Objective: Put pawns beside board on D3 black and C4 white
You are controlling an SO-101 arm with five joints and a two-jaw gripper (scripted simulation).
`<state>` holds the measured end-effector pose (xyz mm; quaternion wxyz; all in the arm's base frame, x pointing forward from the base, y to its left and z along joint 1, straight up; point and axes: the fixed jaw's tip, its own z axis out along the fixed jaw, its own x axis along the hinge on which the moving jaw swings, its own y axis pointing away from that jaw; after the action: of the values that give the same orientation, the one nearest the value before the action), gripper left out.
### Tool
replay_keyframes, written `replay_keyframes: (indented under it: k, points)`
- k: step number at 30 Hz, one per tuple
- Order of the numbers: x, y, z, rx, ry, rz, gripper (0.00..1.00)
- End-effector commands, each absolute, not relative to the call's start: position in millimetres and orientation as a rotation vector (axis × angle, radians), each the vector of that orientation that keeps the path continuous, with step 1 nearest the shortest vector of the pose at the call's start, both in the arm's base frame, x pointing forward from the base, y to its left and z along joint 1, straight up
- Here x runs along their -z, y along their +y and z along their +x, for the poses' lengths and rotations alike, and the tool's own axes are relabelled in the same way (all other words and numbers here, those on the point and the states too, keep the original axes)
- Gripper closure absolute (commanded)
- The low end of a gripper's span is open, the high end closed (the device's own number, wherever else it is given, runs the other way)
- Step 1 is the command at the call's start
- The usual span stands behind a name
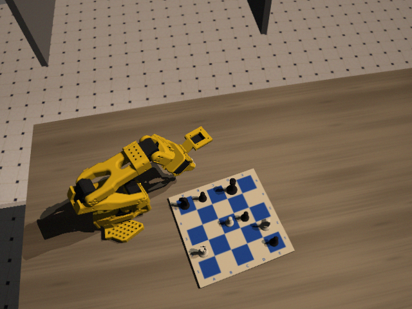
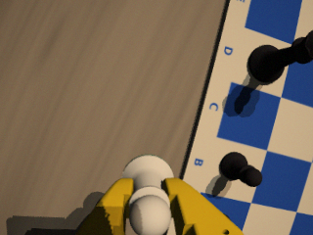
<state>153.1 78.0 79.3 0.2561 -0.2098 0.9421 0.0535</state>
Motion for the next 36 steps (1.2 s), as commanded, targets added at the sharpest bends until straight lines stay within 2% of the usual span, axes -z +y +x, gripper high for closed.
replay_keyframes:
  k: [1, 4, 15, 36]
  points:
    - [-82.6, 68.9, 159.7, -0.125, 2.557, -0.493, 1.0]
    - [-82.7, 63.5, 163.2, -0.112, 2.565, -0.446, 1.0]
    - [-83.5, -12.3, 210.5, 0.04, 2.594, 0.104, 1.0]
    - [-81.9, -14.6, 213.2, 0.043, 2.593, 0.117, 1.0]
